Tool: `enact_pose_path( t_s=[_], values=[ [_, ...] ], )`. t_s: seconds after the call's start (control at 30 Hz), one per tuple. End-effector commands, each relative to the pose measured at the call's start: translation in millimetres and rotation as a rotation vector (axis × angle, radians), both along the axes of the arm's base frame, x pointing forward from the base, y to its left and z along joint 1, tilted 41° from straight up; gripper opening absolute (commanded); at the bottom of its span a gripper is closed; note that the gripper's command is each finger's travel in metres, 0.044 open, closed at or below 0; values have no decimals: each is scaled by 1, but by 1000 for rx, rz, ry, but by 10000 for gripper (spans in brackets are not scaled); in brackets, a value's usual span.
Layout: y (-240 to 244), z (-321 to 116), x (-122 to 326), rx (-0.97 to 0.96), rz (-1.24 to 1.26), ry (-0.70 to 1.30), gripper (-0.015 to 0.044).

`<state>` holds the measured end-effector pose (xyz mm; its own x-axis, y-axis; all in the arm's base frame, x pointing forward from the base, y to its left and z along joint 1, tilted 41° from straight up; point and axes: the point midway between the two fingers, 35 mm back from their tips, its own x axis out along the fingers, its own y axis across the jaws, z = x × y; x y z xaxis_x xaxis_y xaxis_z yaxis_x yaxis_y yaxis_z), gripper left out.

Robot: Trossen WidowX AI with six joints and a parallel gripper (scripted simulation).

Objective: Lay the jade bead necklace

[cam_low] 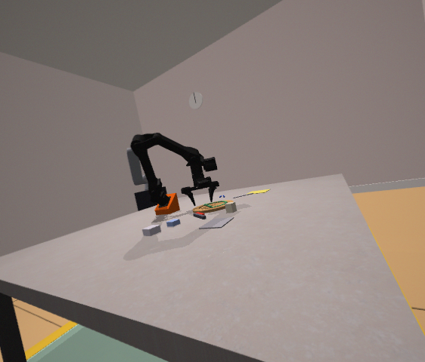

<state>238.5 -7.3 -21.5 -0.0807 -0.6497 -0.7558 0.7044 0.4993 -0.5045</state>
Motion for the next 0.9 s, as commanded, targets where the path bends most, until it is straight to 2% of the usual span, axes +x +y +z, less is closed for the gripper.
enact_pose_path(
  t_s=[0.0,0.23,0.43,0.87],
  values=[
    [-3,13,22,10,32,10,309],
    [-23,47,60,17,117,80,125],
    [-37,68,78,17,163,120,120],
    [-43,59,78,21,159,114,120]
  ],
)
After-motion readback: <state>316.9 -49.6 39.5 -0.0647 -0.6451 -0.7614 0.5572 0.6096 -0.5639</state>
